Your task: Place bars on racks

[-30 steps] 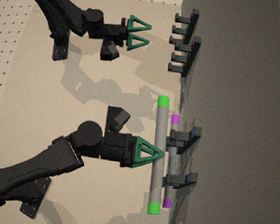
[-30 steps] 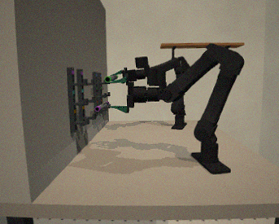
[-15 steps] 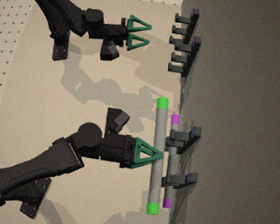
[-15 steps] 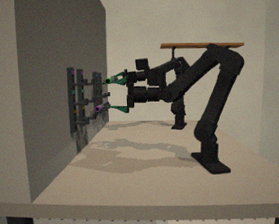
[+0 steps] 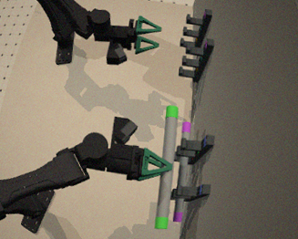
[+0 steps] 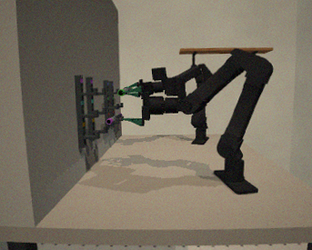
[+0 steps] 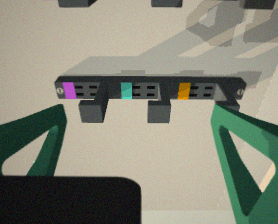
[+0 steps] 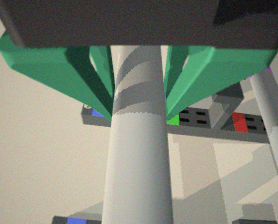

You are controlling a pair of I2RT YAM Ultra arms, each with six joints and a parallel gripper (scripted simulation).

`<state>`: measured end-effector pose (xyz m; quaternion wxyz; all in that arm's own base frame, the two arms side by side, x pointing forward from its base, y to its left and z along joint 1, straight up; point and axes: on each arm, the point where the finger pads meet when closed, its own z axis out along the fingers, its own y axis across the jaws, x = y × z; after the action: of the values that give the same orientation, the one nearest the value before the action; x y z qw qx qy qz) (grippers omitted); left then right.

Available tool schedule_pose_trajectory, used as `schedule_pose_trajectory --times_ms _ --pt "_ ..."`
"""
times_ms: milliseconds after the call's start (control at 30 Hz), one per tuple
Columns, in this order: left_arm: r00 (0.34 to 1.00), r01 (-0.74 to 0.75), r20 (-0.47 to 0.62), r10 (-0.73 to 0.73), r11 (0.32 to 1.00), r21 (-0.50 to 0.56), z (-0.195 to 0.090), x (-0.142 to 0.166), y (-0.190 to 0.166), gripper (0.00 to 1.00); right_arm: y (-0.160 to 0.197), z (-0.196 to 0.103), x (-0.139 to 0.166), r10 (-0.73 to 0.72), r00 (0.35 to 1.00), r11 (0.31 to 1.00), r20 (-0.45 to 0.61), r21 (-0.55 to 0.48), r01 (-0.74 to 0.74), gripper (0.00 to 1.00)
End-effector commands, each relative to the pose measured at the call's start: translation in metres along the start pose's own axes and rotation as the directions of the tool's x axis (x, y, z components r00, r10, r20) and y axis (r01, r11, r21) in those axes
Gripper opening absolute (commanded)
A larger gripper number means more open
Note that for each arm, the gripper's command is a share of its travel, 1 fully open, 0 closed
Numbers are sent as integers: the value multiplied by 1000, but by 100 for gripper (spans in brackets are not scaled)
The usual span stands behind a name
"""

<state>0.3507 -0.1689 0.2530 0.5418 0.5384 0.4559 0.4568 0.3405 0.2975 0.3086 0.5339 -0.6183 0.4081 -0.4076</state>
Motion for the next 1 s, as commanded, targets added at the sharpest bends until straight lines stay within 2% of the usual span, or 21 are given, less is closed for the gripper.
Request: schedule_pose_trajectory --times_ms 0,967 --pt "1000 -2 3 2 1000 5 -1 -2 -4 100 -29 -6 0 68 998 993 4 98 -68 0" --pt "1000 -2 3 2 1000 5 -1 -2 -4 100 1 -4 -3 68 998 993 4 98 -68 0"
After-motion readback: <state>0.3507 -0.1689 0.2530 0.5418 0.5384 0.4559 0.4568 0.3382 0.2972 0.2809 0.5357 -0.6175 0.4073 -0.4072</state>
